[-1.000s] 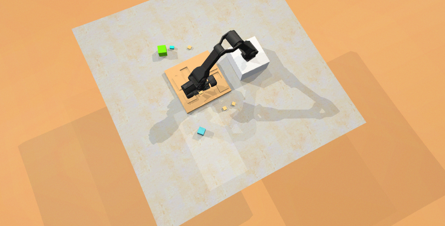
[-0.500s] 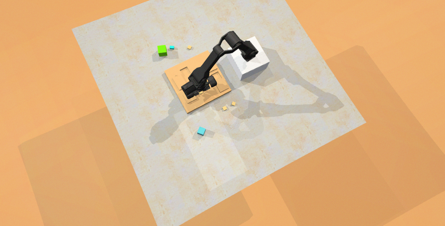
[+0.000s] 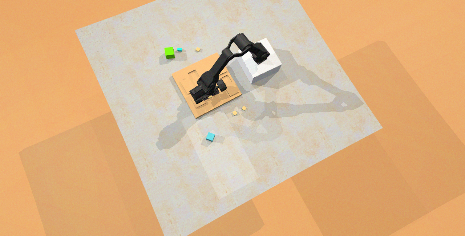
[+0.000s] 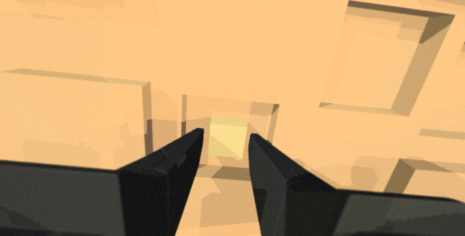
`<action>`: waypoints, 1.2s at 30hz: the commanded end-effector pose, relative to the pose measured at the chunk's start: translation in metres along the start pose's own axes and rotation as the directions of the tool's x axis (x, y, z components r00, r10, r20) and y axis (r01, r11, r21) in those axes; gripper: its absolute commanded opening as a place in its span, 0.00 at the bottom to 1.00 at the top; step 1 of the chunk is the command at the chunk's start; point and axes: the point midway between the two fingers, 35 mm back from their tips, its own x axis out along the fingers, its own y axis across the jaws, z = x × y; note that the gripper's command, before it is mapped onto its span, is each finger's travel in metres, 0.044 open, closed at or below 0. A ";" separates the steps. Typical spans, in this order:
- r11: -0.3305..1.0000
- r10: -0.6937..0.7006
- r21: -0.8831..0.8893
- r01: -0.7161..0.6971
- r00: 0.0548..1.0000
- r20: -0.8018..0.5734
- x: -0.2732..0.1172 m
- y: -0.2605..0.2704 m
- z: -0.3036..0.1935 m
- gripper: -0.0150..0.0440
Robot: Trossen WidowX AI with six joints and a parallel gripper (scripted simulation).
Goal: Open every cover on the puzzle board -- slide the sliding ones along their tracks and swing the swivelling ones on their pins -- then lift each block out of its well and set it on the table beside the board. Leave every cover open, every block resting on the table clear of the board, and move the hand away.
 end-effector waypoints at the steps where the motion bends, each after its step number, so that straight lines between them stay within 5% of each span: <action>1: 1.000 0.001 0.000 -0.001 1.000 0.000 0.000 0.000 0.000 0.44; 36: 1.000 0.000 0.003 0.000 1.000 0.000 -0.034 0.001 -0.001 0.39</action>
